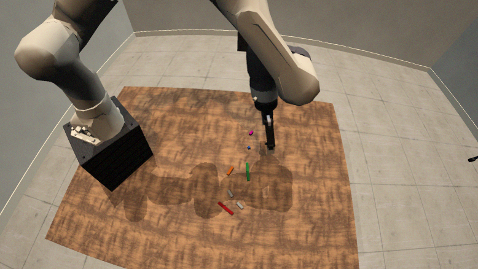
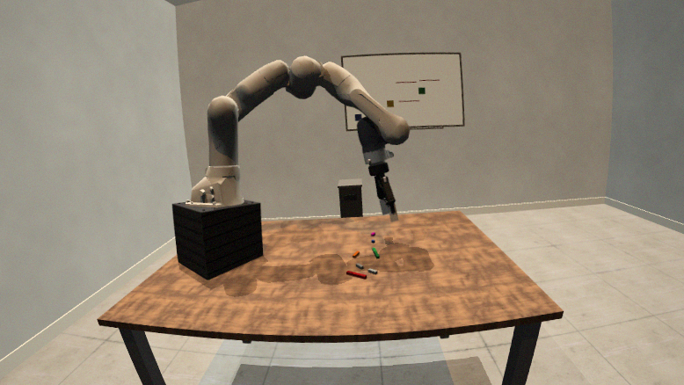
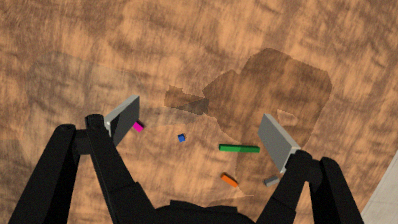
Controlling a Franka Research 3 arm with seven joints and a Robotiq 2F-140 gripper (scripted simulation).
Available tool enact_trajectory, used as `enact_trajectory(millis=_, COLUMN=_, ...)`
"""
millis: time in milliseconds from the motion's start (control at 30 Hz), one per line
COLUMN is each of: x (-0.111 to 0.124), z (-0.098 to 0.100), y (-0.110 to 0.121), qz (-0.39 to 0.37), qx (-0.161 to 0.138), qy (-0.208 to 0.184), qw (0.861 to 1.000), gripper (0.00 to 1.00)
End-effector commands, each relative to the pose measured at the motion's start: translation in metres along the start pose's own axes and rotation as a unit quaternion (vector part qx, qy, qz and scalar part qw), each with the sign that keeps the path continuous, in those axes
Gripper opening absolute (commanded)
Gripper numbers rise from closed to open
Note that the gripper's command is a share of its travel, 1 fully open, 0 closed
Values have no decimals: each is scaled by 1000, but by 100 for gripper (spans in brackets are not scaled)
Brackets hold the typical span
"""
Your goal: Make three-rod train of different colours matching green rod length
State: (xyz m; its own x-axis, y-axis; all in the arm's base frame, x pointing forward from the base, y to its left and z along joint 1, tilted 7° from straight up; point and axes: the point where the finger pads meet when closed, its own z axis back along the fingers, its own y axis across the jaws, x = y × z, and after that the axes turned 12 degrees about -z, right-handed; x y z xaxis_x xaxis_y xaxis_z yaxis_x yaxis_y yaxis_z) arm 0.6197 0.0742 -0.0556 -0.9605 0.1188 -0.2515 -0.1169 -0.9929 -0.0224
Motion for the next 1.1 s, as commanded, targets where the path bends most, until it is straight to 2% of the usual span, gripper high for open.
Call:
enact_trajectory(millis=0, x=15, z=1, y=4, qz=80, qx=-8, qy=-23, qw=996, gripper=100)
enact_trajectory(millis=400, x=39, z=2, y=6, qz=144, qx=-26, qy=-54, qw=988, gripper=100)
enact_trajectory(millis=700, x=65, z=5, y=4, qz=210, qx=-55, qy=-81, qw=973, gripper=100)
enact_trajectory(millis=1000, x=70, z=6, y=3, qz=221, qx=-61, qy=-85, qw=970, gripper=100)
enact_trajectory(millis=1033, x=70, z=6, y=3, qz=221, qx=-61, qy=-85, qw=970, gripper=15)
enact_trajectory(millis=1067, x=70, z=6, y=3, qz=221, qx=-61, qy=-85, qw=970, gripper=15)
